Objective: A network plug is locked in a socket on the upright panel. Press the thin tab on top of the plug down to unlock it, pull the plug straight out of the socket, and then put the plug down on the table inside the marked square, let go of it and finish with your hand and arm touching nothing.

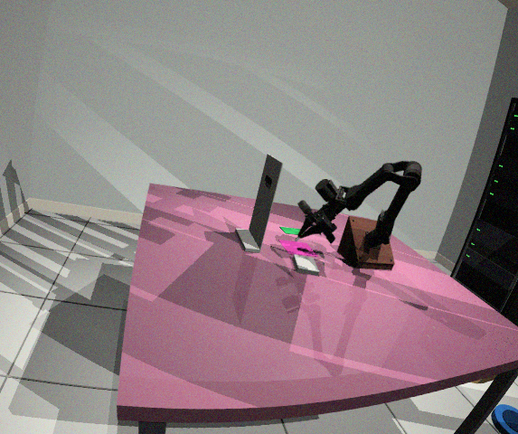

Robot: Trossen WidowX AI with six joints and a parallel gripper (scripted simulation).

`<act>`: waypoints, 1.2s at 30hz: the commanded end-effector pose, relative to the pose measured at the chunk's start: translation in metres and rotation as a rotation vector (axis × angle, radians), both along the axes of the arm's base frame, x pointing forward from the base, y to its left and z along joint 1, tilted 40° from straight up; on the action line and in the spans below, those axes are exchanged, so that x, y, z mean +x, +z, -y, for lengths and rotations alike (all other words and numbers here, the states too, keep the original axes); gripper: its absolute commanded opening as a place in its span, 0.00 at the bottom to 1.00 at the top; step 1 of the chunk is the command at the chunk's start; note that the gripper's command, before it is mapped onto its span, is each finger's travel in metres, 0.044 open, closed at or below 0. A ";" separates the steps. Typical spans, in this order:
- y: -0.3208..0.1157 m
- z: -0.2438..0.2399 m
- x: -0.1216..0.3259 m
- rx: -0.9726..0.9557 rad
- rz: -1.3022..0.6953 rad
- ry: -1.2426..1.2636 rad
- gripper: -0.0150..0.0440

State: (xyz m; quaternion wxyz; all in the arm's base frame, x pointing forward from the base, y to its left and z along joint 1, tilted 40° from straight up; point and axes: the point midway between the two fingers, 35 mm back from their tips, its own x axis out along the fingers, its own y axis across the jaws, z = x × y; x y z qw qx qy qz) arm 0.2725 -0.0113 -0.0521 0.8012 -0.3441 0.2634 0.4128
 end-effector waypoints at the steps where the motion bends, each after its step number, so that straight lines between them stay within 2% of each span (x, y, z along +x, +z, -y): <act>1: -0.005 -0.004 -0.002 0.001 -0.006 -0.004 0.25; 35: -0.017 -0.019 -0.004 0.004 -0.001 -0.001 0.25; 36: -0.017 -0.019 -0.004 0.004 -0.001 -0.001 0.30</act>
